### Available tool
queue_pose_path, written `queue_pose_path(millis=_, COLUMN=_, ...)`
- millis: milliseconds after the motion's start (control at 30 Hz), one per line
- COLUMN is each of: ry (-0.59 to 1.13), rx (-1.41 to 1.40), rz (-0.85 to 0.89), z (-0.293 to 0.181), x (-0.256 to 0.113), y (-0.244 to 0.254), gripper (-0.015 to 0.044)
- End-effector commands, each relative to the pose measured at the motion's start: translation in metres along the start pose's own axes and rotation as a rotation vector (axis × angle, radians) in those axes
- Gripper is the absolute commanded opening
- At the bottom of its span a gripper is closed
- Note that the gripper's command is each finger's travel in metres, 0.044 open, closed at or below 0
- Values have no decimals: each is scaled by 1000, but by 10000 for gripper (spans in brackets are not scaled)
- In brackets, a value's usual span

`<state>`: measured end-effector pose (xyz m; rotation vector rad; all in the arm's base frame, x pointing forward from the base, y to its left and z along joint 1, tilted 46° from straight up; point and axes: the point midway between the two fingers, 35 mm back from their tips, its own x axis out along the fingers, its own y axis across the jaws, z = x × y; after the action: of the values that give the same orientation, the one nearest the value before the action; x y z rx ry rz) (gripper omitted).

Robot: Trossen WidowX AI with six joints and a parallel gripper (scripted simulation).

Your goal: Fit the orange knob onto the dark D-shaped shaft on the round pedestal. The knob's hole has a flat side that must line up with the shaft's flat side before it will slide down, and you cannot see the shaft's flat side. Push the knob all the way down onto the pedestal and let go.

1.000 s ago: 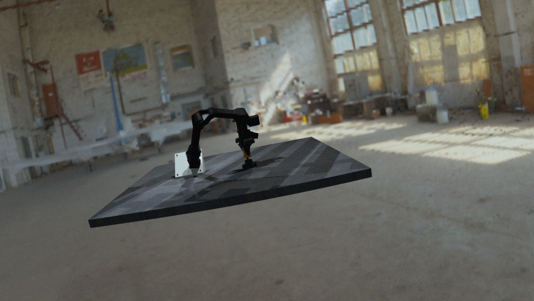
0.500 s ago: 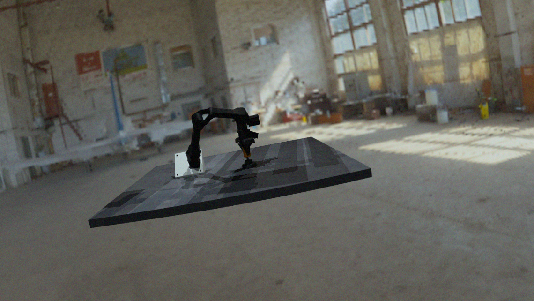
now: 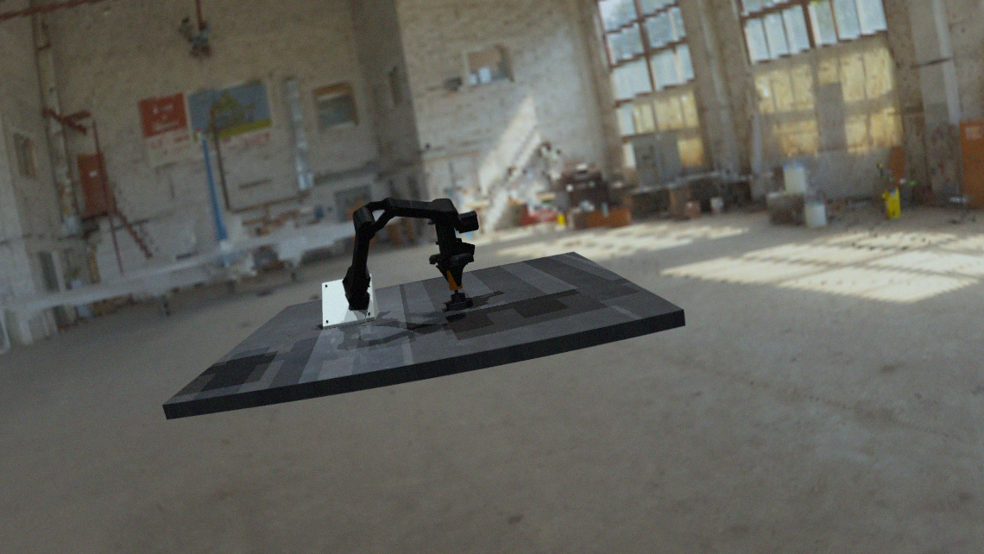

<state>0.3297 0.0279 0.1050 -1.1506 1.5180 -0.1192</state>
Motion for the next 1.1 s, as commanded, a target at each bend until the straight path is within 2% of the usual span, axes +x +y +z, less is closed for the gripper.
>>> queue_pose_path(millis=0, ry=-3, rx=-8, rz=-1, z=1, x=0, y=0, gripper=0)
queue_pose_path(millis=467, ry=-3, rx=-8, rz=-1, z=1, x=-4, y=0, gripper=0)
queue_pose_path(millis=733, ry=-2, rx=-210, rz=-1, z=0, x=-2, y=0, gripper=0)
queue_pose_path(millis=1067, ry=-2, rx=-217, rz=-2, z=2, x=-1, y=0, gripper=0)
